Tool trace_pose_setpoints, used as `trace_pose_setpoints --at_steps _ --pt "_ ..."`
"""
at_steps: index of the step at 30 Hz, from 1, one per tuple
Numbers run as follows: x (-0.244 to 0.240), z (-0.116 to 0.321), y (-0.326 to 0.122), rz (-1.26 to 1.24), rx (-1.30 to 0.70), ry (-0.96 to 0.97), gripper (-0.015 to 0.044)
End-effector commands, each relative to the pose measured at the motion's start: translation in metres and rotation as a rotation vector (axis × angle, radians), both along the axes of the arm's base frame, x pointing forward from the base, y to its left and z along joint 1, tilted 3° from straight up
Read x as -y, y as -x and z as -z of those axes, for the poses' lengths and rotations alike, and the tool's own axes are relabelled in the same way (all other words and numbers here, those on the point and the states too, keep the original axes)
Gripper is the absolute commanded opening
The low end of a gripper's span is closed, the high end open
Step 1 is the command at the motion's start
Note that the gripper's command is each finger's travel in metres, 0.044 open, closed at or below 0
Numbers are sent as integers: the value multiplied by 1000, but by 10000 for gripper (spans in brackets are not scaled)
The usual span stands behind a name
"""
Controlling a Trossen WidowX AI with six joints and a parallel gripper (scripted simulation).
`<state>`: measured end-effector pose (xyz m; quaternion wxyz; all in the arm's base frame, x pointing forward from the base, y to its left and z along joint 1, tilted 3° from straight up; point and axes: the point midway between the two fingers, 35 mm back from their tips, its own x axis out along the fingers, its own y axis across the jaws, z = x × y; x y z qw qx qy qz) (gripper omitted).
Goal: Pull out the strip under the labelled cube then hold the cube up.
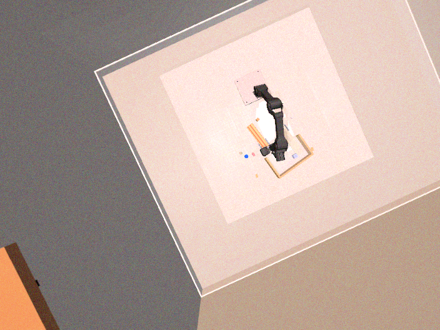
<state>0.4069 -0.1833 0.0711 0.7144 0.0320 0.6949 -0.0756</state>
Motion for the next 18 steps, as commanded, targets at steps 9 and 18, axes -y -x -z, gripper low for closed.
trace_pose_setpoints --at_steps 9,18 --pt "2 22 1 2 -6 1 250" --pt "2 31 2 2 -6 1 250"
